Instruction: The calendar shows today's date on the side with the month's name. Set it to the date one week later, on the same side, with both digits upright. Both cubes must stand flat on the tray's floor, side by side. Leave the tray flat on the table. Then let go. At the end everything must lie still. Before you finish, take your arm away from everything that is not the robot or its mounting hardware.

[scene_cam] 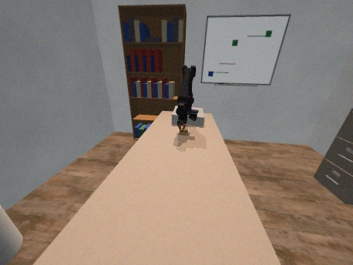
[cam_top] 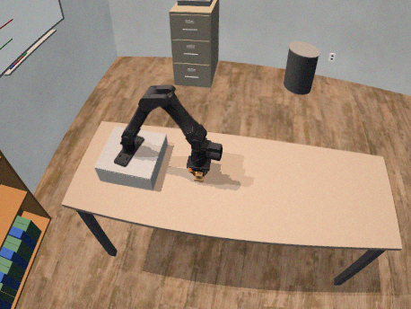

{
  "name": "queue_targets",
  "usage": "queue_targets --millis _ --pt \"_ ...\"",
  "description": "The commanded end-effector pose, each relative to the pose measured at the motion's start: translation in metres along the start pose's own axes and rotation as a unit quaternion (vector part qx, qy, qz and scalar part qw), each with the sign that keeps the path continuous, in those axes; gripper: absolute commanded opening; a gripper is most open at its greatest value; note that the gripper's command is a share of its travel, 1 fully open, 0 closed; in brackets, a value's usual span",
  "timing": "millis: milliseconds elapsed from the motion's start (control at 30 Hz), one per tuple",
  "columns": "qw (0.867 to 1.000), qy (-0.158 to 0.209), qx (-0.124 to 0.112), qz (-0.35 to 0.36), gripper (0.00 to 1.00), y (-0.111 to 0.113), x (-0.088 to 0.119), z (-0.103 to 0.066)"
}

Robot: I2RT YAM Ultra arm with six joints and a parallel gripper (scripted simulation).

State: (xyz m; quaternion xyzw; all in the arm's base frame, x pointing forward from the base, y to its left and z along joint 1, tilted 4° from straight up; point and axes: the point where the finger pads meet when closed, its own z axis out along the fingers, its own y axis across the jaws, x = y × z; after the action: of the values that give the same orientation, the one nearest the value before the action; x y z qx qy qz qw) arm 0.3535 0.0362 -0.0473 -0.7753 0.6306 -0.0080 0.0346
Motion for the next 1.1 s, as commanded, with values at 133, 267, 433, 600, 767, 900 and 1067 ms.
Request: queue_targets --millis 133,267,433,600,767,900,1067 --pt "1.000 -0.001 0.005 0.000 0.45 -0.002 0.000 -0.002" --pt "1.000 -0.001 0.005 0.000 0.45 -0.002 0.000 -0.002" --pt "1.000 -0.001 0.005 0.000 0.45 -0.002 0.000 -0.003" --pt "1.000 -0.001 0.005 0.000 0.45 -0.002 0.000 -0.013" --pt "1.000 -0.001 0.005 0.000 0.45 -0.002 0.000 -0.026" --pt "1.000 -0.001 0.005 0.000 0.45 -0.002 0.000 -0.048" --pt "1.000 -0.001 0.005 0.000 0.45 -0.002 0.000 -0.074"
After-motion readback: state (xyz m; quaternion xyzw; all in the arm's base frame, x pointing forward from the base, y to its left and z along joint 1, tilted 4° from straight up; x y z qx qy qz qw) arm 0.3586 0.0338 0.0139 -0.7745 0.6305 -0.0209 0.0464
